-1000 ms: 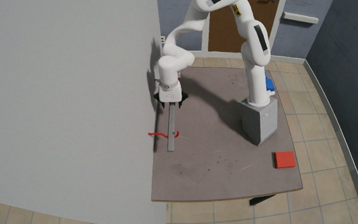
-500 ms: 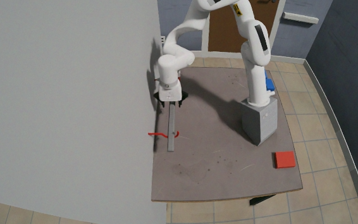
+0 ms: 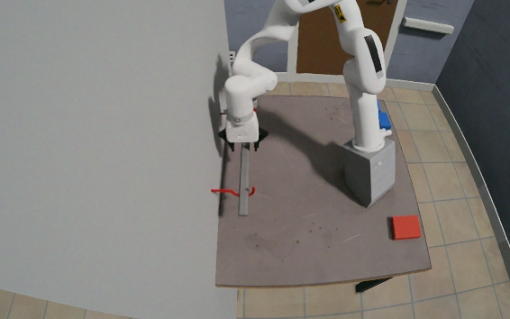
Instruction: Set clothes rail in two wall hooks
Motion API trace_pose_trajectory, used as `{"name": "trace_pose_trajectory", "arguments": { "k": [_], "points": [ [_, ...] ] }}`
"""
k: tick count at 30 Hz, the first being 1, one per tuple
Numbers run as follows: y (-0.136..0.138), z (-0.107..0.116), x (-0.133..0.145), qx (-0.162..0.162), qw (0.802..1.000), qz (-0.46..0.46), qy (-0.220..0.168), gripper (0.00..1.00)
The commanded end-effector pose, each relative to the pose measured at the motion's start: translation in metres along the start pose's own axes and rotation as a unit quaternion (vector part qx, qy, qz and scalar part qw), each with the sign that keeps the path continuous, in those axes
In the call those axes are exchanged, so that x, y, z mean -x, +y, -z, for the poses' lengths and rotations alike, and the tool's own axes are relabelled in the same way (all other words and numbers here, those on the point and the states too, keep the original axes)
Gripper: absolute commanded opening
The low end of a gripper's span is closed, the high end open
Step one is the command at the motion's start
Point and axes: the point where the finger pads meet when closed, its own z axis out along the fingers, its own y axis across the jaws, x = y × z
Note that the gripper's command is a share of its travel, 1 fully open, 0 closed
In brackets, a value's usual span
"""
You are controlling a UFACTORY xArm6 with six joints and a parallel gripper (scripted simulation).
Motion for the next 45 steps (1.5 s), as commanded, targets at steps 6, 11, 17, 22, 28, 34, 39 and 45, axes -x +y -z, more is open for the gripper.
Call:
{"name": "trace_pose_trajectory", "arguments": {
  "k": [6, 11, 17, 22, 28, 34, 39, 45],
  "points": [
    [-0.001, 0.007, 0.0, -0.002, 1.0, 0.0, -0.001, 0.82],
    [-0.001, 0.01, 0.0, -0.002, 1.0, 0.0, -0.001, 0.82],
    [-0.001, 0.013, 0.0, -0.002, 1.0, 0.0, -0.001, 0.82],
    [-0.001, 0.016, 0.0, -0.002, 1.0, 0.0, -0.001, 0.82],
    [-0.001, 0.02, 0.0, -0.002, 1.0, 0.0, -0.001, 0.82],
    [-0.001, 0.021, 0.0, -0.002, 1.0, 0.0, -0.001, 0.82],
    [-0.001, 0.024, 0.0, -0.002, 1.0, 0.0, -0.001, 0.82],
    [-0.001, 0.034, 0.0, -0.002, 1.0, 0.0, -0.001, 0.82]
  ]
}}
